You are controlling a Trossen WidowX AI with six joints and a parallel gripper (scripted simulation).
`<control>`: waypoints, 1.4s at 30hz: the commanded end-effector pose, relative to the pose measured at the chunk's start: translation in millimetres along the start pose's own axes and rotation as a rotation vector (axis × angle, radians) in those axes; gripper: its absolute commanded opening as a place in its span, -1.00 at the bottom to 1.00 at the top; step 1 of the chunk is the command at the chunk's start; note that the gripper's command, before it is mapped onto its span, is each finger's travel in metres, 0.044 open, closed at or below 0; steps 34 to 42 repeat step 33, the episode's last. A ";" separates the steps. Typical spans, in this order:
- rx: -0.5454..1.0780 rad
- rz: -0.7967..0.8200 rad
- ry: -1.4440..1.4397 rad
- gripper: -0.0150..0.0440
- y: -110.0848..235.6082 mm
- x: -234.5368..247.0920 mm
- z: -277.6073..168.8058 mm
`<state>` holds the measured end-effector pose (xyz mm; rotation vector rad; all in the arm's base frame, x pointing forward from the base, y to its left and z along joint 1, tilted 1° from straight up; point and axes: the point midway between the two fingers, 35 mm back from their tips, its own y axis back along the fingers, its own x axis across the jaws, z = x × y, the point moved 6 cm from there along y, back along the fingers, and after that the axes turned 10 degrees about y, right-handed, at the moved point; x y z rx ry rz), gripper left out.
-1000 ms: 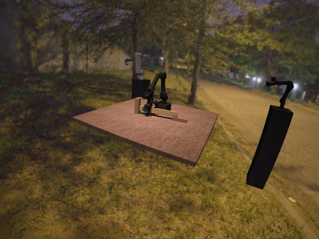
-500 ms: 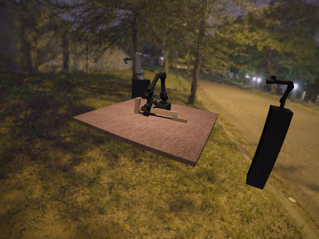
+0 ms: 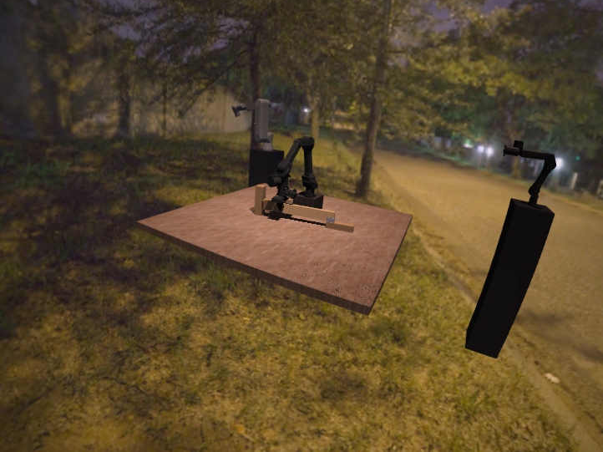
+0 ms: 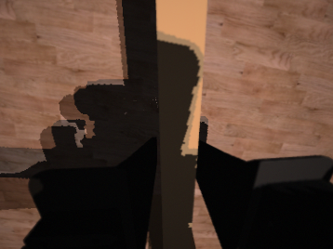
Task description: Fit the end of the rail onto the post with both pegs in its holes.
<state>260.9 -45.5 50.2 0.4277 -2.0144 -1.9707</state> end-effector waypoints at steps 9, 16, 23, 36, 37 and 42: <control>0.000 0.001 0.000 0.93 -0.2 0.2 0.2; 0.002 -0.004 0.000 1.00 14.9 -2.9 15.2; 0.003 -0.008 0.001 1.00 29.7 -4.2 30.6; 0.003 -0.008 0.001 1.00 29.7 -4.2 30.6; 0.003 -0.008 0.001 1.00 29.7 -4.2 30.6; 0.003 -0.008 0.001 1.00 29.7 -4.2 30.6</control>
